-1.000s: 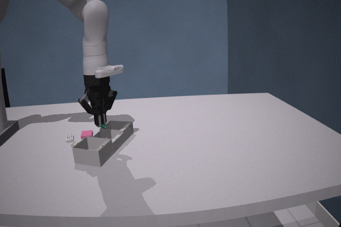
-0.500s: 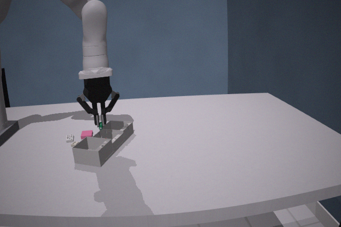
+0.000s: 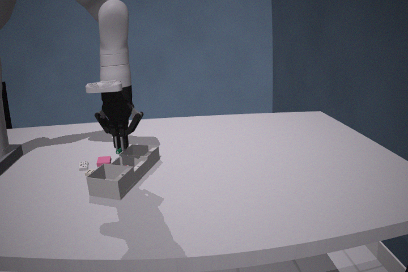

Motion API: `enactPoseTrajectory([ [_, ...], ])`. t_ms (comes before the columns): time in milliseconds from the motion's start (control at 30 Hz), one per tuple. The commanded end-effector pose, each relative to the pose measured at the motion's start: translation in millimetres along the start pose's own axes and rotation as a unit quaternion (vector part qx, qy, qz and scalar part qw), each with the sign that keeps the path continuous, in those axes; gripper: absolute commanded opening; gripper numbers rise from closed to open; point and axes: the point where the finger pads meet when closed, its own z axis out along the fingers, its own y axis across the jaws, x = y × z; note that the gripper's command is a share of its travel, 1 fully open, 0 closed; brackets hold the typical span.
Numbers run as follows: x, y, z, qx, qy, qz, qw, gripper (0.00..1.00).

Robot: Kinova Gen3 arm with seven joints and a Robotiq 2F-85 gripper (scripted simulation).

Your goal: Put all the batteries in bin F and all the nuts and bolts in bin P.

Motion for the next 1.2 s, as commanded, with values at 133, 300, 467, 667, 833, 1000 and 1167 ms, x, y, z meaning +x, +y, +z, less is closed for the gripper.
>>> enactPoseTrajectory([
  [133, -4, -1, -1.4, 0.002, 0.000, -0.004, 1.000, 0.05],
  [300, -3, 0, -1.4, 0.002, 0.000, -0.004, 1.000, 0.05],
  [467, -2, 0, 0.5, 0.002, 0.000, -0.004, 1.000, 0.05],
  [667, -2, 0, 10.6, 0.002, 0.000, -0.004, 1.000, 0.05],
  [833, -2, -1, 18.6, 0.002, 0.000, -0.004, 1.000, 0.05],
  [1000, -2, -1, 28.6, 0.002, 0.000, -0.004, 1.000, 0.05],
  [1167, -2, 0, 35.4, 0.002, 0.000, -0.004, 1.000, 0.05],
])
